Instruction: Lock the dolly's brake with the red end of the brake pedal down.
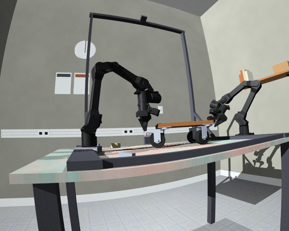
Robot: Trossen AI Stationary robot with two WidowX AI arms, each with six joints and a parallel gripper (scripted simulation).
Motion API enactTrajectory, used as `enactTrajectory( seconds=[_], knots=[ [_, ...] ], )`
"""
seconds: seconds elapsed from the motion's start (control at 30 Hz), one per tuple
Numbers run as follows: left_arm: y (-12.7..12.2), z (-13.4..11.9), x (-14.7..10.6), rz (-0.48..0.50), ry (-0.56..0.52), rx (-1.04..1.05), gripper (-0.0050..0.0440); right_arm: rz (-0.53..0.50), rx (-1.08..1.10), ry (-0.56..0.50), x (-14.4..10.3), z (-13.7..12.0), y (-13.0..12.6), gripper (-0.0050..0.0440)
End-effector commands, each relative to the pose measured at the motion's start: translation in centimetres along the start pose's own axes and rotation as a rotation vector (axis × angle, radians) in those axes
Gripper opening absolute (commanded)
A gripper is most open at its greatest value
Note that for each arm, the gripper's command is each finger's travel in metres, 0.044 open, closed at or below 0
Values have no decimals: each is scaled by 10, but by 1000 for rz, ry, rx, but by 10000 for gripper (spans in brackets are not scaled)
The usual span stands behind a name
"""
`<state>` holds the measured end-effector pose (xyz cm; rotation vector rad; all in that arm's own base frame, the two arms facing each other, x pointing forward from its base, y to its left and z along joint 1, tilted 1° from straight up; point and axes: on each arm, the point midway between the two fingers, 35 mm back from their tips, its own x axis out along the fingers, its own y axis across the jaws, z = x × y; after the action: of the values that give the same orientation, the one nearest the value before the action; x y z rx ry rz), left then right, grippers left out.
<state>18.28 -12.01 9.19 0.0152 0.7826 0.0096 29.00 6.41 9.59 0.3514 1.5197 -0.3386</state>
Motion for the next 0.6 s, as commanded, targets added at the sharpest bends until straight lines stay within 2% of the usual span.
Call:
enactTrajectory(
  seconds=[0.0, 0.57],
  knots=[
    [-2, 3, -3, -12, -9, -8, 440, -5, 0, 1, 2, -1, -1, -50],
    [-2, 3, -3, -12, -9, -8, 440, -5, 0, 1, 5, -1, -1, -50]
  ],
)
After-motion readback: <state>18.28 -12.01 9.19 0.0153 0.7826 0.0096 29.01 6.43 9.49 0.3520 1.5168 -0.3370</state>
